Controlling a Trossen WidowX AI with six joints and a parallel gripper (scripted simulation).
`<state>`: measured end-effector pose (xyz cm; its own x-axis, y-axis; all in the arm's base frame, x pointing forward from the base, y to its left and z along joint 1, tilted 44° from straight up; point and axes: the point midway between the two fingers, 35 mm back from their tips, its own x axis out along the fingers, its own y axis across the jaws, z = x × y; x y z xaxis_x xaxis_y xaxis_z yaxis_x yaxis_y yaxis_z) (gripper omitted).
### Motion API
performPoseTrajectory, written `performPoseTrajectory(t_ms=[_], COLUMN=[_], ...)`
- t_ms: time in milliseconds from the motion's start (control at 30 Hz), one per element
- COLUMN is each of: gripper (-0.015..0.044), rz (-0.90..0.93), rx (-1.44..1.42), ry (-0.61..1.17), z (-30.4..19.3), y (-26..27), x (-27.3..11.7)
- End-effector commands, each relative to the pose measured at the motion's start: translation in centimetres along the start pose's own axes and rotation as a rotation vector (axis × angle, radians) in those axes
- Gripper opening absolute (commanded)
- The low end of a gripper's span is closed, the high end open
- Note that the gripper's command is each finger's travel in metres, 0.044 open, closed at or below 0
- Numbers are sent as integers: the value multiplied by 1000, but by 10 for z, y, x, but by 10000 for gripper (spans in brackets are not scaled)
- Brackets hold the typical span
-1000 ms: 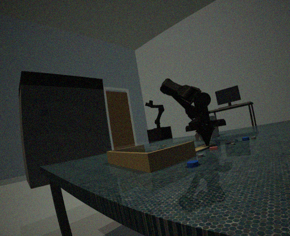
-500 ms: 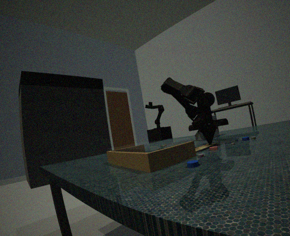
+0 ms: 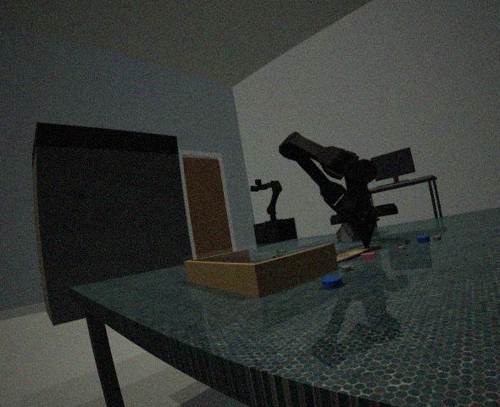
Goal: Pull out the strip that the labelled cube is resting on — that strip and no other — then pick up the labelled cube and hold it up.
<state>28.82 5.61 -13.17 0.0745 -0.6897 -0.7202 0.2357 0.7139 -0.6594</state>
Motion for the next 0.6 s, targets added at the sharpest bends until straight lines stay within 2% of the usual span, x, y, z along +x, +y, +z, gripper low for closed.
performPoseTrajectory(t_ms=[0,567], gripper=[0,0], rz=[-9,-8], rx=[-9,-10], ry=[35,36], z=[-15,-40], y=[-4,-5], x=[6,5])
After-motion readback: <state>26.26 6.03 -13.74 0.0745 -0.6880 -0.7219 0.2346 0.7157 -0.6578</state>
